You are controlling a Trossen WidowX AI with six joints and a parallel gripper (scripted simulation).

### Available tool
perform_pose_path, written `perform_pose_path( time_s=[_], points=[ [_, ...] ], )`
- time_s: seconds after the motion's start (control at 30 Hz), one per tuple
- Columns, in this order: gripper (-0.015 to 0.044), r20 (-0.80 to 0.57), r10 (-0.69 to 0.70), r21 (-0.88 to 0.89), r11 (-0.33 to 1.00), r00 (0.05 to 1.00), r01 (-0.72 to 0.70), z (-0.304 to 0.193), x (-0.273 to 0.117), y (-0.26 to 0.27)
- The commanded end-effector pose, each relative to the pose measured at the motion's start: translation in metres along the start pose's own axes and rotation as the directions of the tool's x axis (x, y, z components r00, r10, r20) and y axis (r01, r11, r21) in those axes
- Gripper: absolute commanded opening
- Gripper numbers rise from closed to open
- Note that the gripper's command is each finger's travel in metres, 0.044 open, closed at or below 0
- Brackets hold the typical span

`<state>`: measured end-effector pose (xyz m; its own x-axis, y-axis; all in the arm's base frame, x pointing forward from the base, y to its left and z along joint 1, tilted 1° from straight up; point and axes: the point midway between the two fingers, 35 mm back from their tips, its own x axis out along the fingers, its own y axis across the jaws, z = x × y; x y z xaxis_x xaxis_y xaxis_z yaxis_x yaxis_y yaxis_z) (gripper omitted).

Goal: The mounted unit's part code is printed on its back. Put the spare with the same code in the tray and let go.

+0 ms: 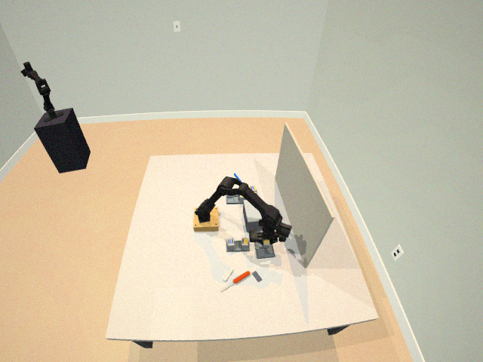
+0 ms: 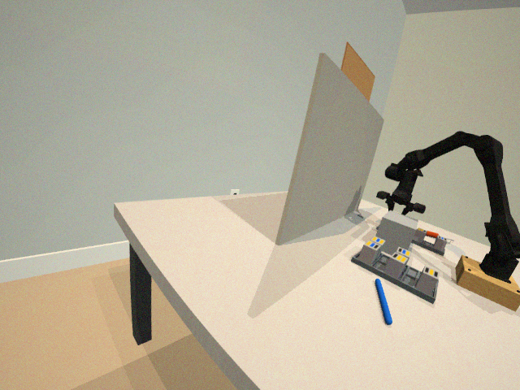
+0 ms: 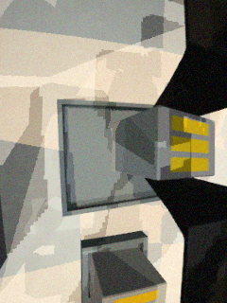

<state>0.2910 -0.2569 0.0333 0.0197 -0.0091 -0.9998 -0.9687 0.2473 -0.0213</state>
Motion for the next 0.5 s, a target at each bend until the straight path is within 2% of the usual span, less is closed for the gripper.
perform_pose_path(
  time_s=[0.0,0.47],
  points=[
    [0.0,-0.002,0.003,-0.004,1.0,1.0,-0.003,0.0,0.003,0.001],
    [0.0,-0.002,0.003,-0.004,1.0,1.0,-0.003,0.001,0.014,0.004]
  ],
)
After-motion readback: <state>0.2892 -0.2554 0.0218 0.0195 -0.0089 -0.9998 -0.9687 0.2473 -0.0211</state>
